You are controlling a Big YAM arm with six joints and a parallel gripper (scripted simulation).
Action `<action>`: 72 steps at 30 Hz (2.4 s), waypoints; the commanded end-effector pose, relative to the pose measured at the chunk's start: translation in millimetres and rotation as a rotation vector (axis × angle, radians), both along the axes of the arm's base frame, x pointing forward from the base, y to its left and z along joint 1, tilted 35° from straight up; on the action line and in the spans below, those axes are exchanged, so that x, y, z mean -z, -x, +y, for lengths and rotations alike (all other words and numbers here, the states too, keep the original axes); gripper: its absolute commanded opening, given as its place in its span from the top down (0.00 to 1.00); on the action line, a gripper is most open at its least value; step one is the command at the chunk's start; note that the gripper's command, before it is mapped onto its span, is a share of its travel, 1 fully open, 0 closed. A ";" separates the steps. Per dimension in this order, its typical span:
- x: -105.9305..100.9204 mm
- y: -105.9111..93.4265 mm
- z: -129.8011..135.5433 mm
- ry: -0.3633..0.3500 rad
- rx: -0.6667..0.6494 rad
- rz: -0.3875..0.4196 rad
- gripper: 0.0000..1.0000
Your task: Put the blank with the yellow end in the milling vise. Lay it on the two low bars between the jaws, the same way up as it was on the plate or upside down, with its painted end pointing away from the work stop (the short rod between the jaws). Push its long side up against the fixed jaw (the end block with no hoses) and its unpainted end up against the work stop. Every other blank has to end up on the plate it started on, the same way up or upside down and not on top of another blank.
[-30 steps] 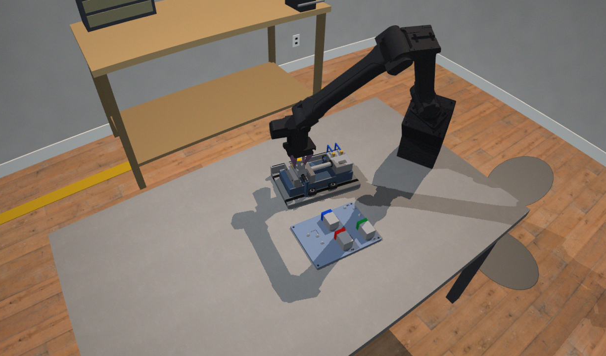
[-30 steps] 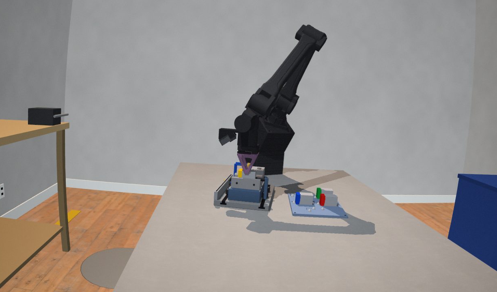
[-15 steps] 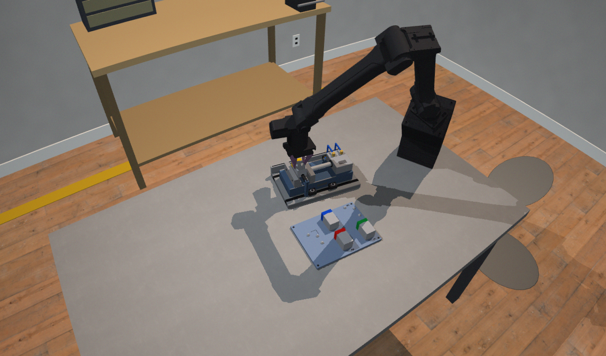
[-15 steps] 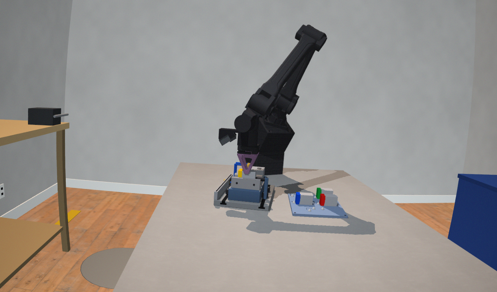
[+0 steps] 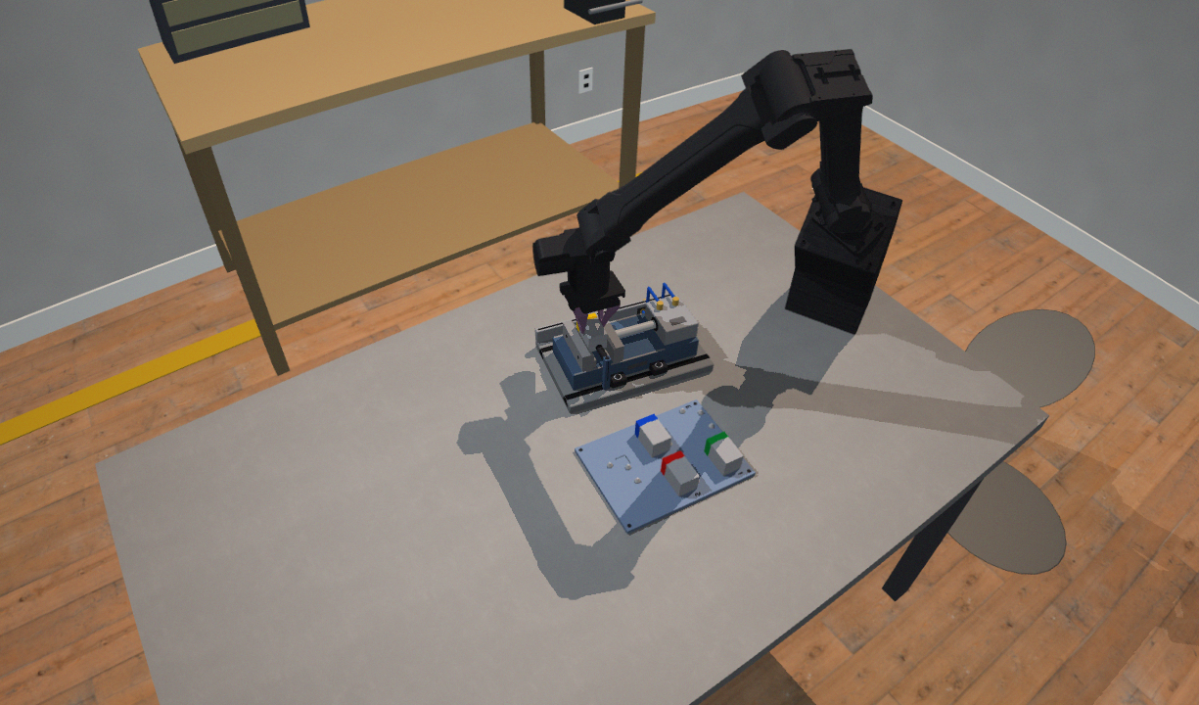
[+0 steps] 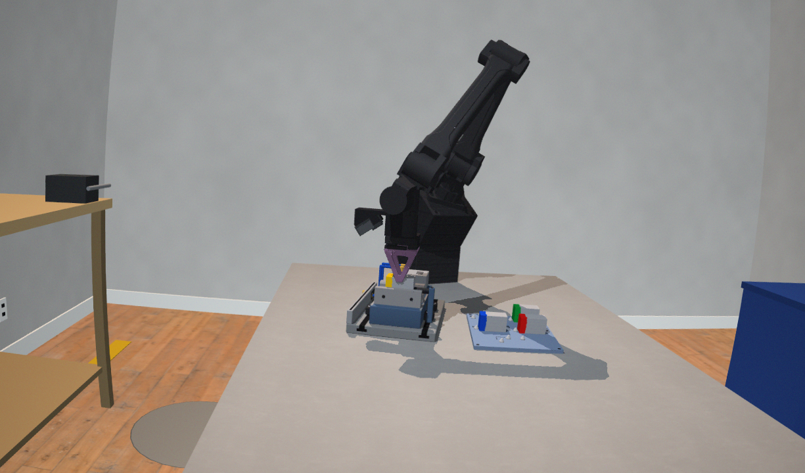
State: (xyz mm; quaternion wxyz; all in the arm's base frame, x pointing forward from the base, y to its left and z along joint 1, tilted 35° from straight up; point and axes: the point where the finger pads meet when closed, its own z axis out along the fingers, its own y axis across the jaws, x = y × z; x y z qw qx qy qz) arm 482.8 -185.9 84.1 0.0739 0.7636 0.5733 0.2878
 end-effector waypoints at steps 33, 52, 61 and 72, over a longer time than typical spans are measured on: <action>-15.7 -12.9 -3.8 0.026 -0.006 -0.039 1.00; -15.7 -12.9 -3.8 0.026 -0.006 -0.039 0.36; -14.4 -11.8 -3.1 0.024 -0.006 -0.036 0.36; -14.4 -11.8 -3.1 0.024 -0.006 -0.036 0.36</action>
